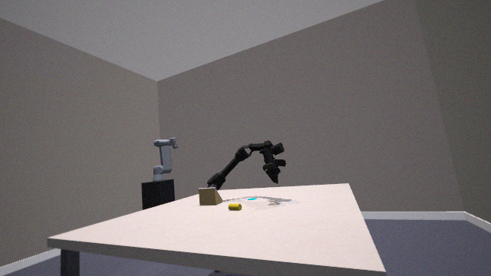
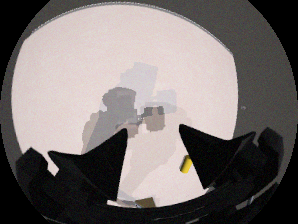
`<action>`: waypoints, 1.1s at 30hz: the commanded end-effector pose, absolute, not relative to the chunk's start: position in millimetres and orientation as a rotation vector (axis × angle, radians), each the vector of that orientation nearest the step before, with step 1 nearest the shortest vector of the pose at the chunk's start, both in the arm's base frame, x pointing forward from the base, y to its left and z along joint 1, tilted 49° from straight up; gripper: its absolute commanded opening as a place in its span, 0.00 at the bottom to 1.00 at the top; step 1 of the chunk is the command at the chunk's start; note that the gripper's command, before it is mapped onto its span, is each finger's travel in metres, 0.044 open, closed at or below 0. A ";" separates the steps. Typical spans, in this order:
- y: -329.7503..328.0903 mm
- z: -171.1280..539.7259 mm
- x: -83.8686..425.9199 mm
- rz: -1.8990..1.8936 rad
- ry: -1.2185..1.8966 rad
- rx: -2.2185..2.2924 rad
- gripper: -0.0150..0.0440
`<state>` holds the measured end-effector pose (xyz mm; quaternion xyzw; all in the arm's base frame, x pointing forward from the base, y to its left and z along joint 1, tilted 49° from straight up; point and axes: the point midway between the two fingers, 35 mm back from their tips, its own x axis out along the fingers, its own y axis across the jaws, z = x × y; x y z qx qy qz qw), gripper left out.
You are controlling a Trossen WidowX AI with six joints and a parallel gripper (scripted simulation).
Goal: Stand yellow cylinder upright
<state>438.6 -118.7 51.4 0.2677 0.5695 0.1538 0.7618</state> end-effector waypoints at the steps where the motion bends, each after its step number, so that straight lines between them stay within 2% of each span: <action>1: -142.2 27.2 416.4 0.320 1.295 0.611 0.78; 14: -195.7 -26.9 343.1 0.324 1.412 0.732 0.78; 28: -223.6 -67.3 258.1 0.402 1.471 0.906 0.78; 33: -224.2 -68.8 254.1 0.407 1.471 0.915 0.78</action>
